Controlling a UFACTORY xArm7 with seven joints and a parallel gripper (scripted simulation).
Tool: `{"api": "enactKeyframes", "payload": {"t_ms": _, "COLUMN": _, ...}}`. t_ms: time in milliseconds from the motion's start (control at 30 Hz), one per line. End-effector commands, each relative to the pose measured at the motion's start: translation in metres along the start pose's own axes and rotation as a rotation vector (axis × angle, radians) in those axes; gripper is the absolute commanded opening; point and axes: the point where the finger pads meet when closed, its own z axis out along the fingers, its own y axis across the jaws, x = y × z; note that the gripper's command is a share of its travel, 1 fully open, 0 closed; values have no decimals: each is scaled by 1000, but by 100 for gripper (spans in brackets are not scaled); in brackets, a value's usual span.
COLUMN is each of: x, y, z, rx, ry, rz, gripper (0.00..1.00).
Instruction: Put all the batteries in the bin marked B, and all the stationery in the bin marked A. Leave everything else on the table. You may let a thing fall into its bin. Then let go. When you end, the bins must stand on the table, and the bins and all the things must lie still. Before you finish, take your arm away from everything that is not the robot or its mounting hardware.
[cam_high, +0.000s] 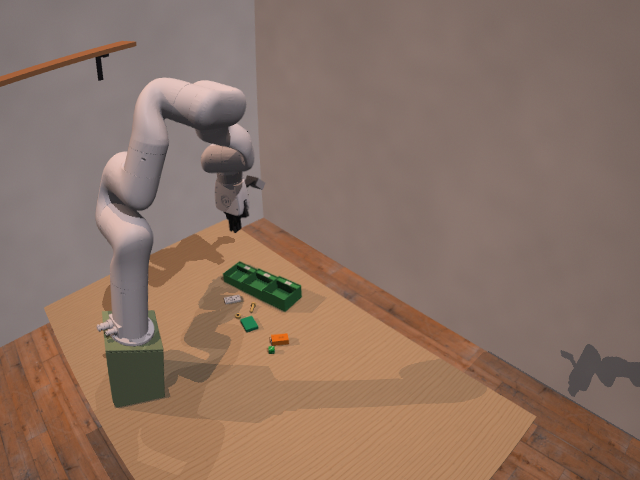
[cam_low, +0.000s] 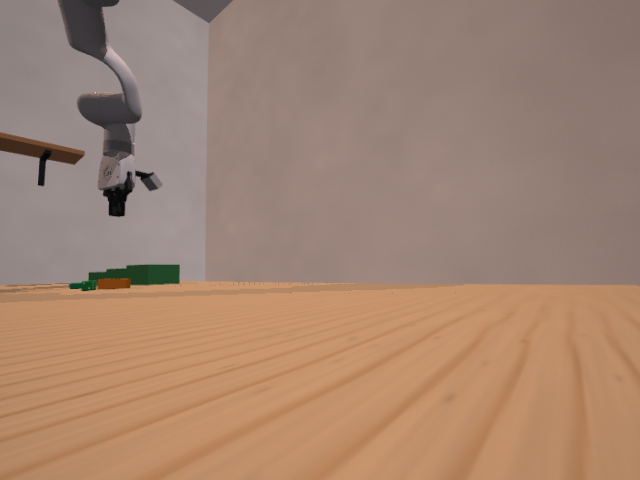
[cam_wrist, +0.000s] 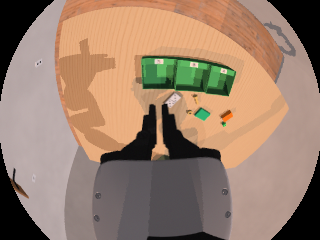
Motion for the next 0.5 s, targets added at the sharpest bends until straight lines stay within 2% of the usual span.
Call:
{"api": "enactKeyframes", "payload": {"t_ms": 0, "x": 0, "y": 1, "z": -15, "rx": 3, "ry": -3, "rz": 0, "gripper": 7}}
{"api": "enactKeyframes", "payload": {"t_ms": 267, "x": 0, "y": 1, "z": -15, "rx": 3, "ry": -3, "rz": 0, "gripper": 7}}
{"api": "enactKeyframes", "payload": {"t_ms": 300, "x": -5, "y": 6, "z": -11, "rx": 3, "ry": -3, "rz": -50, "gripper": 56}}
{"api": "enactKeyframes", "payload": {"t_ms": 467, "x": -31, "y": 31, "z": 10, "rx": 2, "ry": -3, "rz": -247, "gripper": 56}}
